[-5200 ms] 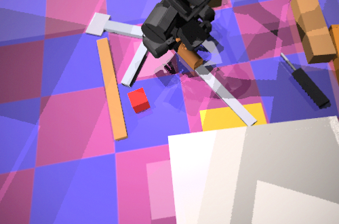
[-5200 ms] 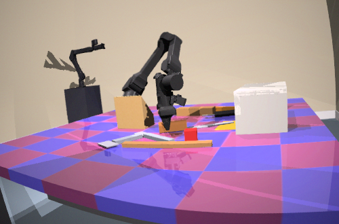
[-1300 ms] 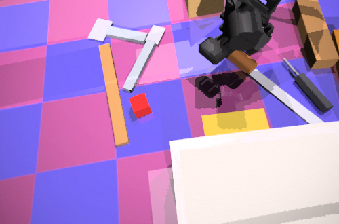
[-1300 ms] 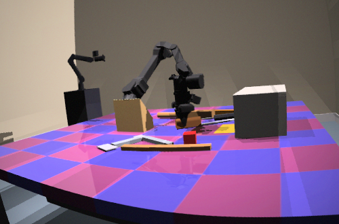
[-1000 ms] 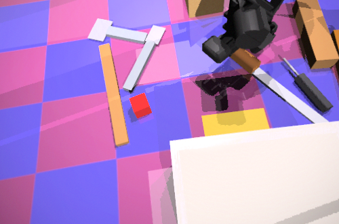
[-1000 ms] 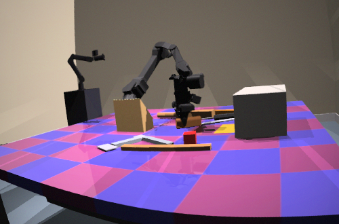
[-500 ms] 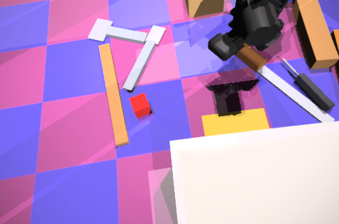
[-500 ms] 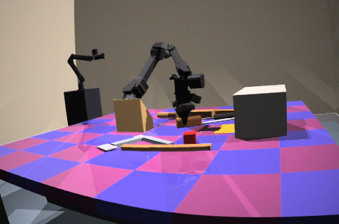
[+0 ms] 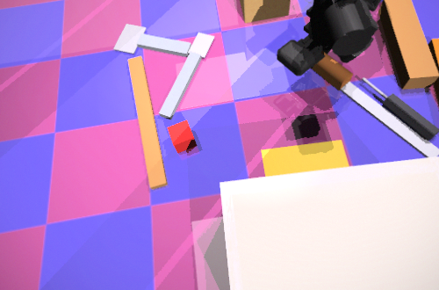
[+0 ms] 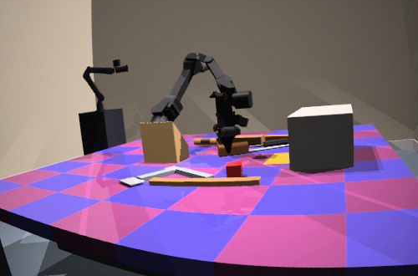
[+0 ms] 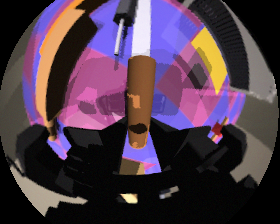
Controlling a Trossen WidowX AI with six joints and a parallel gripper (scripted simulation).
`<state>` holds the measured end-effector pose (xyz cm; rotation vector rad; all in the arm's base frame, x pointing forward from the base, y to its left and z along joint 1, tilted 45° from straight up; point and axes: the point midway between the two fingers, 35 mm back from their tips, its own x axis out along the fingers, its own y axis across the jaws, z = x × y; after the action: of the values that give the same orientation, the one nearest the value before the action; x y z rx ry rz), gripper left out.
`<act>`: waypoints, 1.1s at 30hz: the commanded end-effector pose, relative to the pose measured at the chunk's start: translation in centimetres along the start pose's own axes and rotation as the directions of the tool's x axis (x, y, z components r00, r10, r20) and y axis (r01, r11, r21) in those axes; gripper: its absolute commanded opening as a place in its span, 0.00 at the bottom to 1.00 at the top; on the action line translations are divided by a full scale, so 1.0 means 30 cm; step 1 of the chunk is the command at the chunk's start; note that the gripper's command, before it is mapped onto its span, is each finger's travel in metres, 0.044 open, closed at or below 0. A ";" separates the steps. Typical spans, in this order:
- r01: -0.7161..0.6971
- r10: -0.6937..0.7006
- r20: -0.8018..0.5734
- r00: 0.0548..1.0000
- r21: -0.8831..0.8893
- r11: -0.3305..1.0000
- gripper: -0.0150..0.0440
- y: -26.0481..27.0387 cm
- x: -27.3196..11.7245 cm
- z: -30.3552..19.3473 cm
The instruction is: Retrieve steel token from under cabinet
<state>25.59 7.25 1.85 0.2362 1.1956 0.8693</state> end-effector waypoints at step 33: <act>-0.002 0.002 0.005 1.000 -0.007 1.000 0.25 0.133 -0.003 0.045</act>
<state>25.01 9.83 4.33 0.2416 1.1977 0.8661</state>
